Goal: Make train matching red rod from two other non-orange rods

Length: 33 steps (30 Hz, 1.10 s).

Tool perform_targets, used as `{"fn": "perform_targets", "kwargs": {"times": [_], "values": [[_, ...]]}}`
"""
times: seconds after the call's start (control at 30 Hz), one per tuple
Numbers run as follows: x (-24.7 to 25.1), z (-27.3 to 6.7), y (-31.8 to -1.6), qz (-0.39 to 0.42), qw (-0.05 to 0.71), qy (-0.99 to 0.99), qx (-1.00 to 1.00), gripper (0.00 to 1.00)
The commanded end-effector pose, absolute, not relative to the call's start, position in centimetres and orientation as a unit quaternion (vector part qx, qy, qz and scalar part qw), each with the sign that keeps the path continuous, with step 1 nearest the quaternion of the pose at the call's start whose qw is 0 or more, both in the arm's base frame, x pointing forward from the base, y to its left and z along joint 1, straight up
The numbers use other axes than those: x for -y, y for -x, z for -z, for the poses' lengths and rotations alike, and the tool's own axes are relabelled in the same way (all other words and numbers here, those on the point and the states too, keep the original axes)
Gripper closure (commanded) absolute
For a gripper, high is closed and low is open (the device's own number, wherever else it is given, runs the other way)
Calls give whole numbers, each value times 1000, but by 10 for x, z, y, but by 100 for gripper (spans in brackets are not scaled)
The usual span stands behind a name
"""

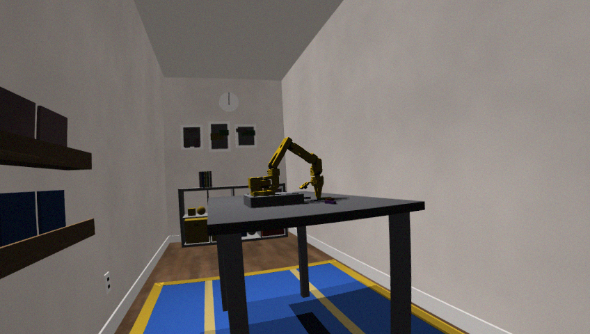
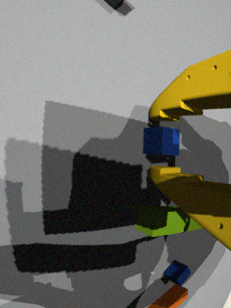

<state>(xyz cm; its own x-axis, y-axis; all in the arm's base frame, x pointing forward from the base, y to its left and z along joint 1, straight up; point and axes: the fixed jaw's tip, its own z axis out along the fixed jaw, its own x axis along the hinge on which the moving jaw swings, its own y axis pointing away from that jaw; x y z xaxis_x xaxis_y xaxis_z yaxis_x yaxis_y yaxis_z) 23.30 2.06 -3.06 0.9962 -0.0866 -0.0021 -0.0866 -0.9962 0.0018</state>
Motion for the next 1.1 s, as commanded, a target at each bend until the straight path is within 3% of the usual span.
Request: {"fn": "perform_targets", "kwargs": {"times": [0.0,0.5,1.07], "values": [[-19,35,-230,10,2,-999,42,93],[-19,35,-230,10,2,-999,42,99],[-19,35,-230,10,2,-999,42,100]]}}
